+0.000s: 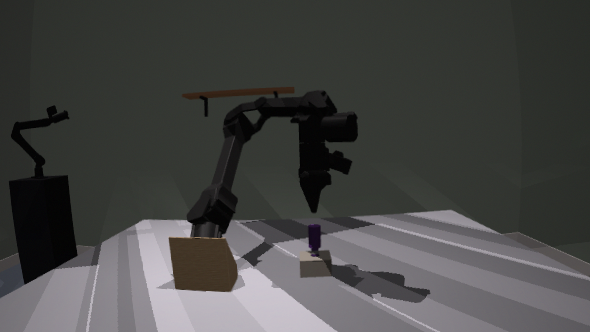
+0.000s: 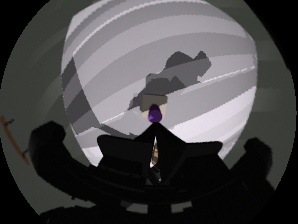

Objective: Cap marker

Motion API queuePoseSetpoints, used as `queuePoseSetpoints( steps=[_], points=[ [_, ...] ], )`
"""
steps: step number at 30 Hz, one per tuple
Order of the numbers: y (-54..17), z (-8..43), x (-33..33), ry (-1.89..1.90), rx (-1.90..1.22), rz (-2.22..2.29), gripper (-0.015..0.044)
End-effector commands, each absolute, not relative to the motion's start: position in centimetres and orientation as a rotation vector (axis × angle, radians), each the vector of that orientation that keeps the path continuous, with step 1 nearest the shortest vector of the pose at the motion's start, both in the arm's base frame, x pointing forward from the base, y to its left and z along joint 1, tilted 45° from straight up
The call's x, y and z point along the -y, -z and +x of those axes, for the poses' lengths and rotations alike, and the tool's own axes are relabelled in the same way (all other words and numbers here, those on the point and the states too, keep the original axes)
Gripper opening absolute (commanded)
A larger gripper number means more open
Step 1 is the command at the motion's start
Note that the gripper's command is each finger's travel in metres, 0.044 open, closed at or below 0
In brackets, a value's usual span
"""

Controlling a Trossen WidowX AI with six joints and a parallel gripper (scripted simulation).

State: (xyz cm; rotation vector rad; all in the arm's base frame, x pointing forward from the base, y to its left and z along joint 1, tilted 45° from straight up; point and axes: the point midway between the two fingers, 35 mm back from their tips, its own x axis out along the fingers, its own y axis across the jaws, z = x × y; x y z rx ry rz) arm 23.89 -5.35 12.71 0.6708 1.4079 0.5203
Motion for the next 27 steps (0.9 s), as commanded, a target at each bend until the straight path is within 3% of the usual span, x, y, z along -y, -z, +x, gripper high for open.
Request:
queuePoseSetpoints(
  steps=[1, 27],
  points=[
    [-12.6, 23.9, 5.2, -0.512, -1.411, 0.685, 0.0],
    [-10.1, 24.3, 2.8, -0.513, -1.41, 0.685, 0.0]
  ],
)
